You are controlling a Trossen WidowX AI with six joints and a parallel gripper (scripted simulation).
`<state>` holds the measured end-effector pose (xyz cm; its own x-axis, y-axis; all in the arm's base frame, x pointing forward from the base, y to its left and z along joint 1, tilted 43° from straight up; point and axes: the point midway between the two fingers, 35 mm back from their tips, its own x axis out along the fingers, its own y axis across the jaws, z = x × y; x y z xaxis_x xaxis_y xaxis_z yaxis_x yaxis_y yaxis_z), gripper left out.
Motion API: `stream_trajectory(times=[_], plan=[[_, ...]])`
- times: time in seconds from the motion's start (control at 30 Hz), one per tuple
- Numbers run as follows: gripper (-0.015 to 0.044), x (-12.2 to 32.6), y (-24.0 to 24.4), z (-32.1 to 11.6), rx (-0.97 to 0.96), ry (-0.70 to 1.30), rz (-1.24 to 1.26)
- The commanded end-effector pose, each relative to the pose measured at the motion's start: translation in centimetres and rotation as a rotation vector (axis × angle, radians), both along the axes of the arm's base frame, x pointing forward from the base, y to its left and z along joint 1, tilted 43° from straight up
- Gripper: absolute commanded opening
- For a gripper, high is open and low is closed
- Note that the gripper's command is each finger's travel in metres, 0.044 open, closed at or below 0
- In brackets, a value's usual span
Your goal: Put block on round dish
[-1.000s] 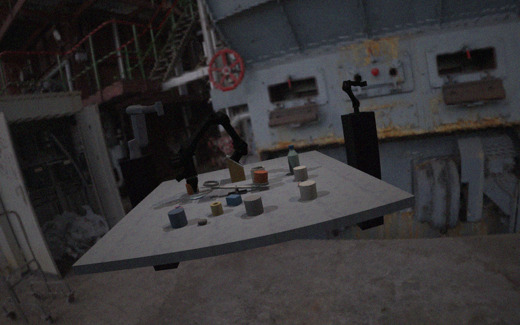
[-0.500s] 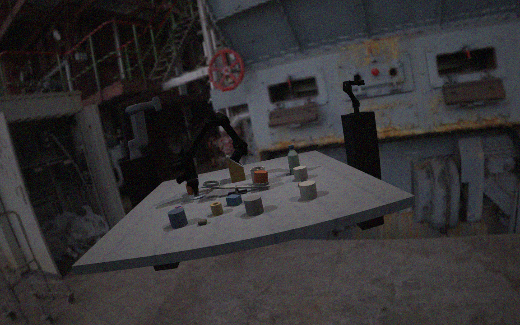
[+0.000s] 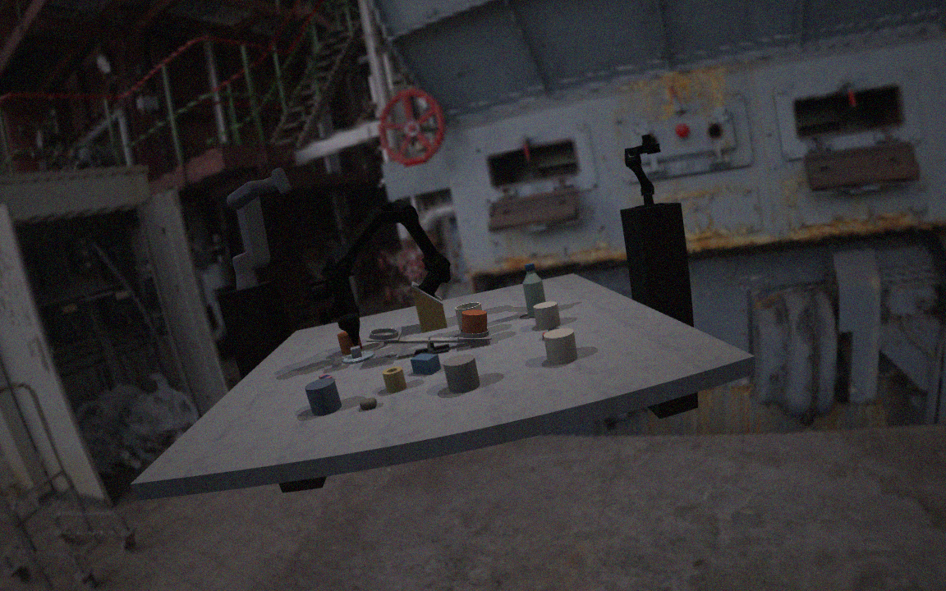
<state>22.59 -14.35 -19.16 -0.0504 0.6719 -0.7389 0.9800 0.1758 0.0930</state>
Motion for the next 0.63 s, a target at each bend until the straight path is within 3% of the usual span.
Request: stream_trajectory(times=[0.0, 0.27, 0.6], plan=[[0.044, 0.4, -1.7, 1.5, -0.017, -0.014, -0.001], [0.044, 0.4, -4.8, 5.1, -0.023, -0.02, -0.011], [0.044, 0.4, -4.8, 5.1, -0.023, -0.02, -0.011]])
